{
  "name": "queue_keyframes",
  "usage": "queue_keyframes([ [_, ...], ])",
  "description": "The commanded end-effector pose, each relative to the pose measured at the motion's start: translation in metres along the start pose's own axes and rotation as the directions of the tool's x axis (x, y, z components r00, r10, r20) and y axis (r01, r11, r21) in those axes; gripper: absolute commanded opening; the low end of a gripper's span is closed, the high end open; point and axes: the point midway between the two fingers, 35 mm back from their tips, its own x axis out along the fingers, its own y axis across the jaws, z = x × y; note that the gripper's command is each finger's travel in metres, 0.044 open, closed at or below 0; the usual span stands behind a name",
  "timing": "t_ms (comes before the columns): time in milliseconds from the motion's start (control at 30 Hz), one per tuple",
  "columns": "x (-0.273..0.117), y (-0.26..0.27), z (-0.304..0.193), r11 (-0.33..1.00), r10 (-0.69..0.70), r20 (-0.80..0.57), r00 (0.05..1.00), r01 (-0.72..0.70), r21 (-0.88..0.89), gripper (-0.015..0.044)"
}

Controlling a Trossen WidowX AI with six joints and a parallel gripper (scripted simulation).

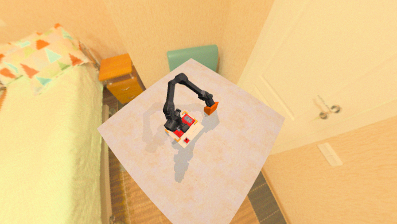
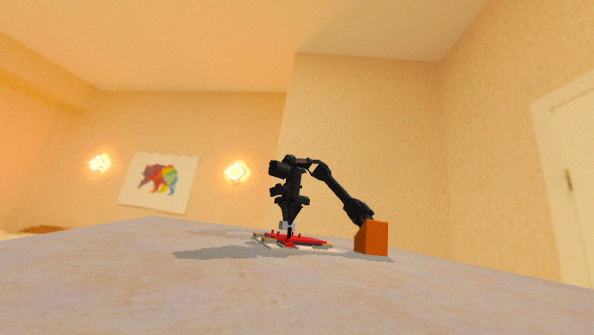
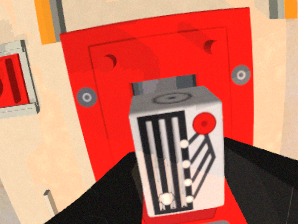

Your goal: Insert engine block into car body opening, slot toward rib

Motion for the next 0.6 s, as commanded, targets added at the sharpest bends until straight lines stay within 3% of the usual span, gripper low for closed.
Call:
queue_keyframes([
  [0,-0.0002,-0.0002,0.0002,1.000,-0.003,0.003,1.000,0.003,0.017,0.0160],
  [567,-0.0004,-0.0004,0.0005,0.999,-0.003,0.003,1.000,0.003,0.036,0.0160],
])
